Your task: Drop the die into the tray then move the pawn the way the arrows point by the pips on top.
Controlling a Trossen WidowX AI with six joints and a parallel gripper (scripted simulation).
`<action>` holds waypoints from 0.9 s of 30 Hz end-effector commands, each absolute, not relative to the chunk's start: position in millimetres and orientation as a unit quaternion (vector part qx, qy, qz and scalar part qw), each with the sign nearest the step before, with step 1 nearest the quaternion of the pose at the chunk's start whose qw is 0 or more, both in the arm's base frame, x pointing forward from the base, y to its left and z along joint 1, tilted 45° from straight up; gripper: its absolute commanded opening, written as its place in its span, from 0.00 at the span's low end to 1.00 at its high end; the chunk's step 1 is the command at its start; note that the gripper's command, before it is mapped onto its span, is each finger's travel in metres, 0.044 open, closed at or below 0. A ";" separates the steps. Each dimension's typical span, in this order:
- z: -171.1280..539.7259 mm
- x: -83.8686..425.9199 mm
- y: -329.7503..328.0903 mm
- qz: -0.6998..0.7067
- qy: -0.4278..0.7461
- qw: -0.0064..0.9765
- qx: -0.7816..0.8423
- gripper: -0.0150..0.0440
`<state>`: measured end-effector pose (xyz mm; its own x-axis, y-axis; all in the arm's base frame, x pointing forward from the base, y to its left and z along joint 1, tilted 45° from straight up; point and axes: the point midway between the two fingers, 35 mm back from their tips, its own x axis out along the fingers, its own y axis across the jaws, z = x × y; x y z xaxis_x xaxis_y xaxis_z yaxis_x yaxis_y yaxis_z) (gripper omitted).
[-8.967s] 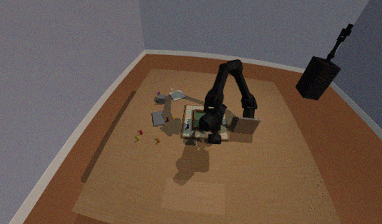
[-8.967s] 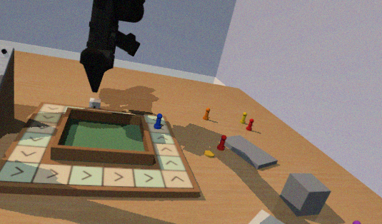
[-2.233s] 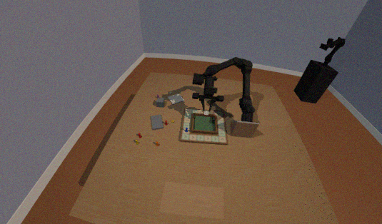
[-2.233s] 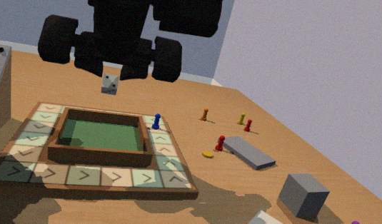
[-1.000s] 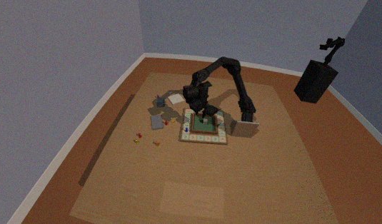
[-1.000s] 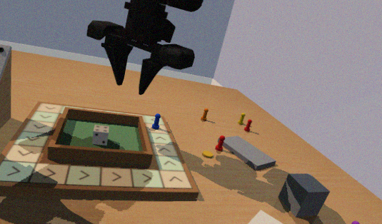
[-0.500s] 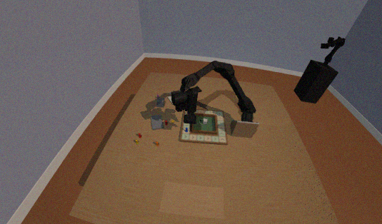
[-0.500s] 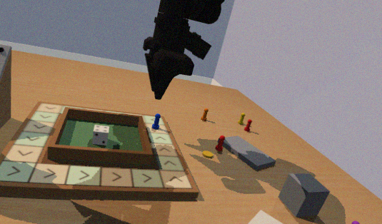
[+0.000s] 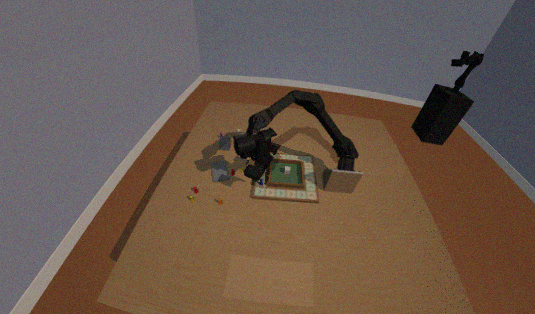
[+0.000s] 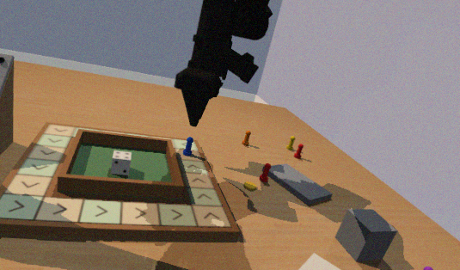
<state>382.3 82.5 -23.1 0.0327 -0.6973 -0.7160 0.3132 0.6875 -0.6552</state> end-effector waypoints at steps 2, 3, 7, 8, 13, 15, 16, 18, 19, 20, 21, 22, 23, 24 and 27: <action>-32.1 381.1 73.0 -0.364 0.596 0.697 -0.164 0.59; -32.1 381.1 73.0 -0.364 0.596 0.697 -0.164 0.59; -35.1 381.3 70.1 -0.364 0.596 0.697 -0.164 0.59; -36.3 381.4 69.0 -0.364 0.596 0.697 -0.164 0.59; -42.2 381.8 63.2 -0.364 0.596 0.697 -0.164 0.59; -44.6 381.9 60.9 -0.364 0.596 0.697 -0.164 0.59; -45.7 381.9 59.7 -0.364 0.596 0.697 -0.164 0.59; -48.1 382.0 57.4 -0.364 0.596 0.697 -0.165 0.59; -49.2 382.0 56.2 -0.364 0.596 0.697 -0.165 0.59; -50.4 382.0 55.0 -0.364 0.596 0.697 -0.165 0.59; -51.5 382.0 53.9 -0.364 0.596 0.697 -0.165 0.59; -52.7 382.0 52.7 -0.365 0.596 0.697 -0.165 0.59; -53.8 382.0 51.5 -0.365 0.596 0.697 -0.165 0.59; -55.0 381.9 50.3 -0.365 0.596 0.697 -0.165 0.59; -58.4 381.8 46.8 -0.365 0.595 0.697 -0.165 0.59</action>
<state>383.3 51.8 -53.4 0.0288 -0.6998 -0.7138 0.3182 0.6834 -0.6571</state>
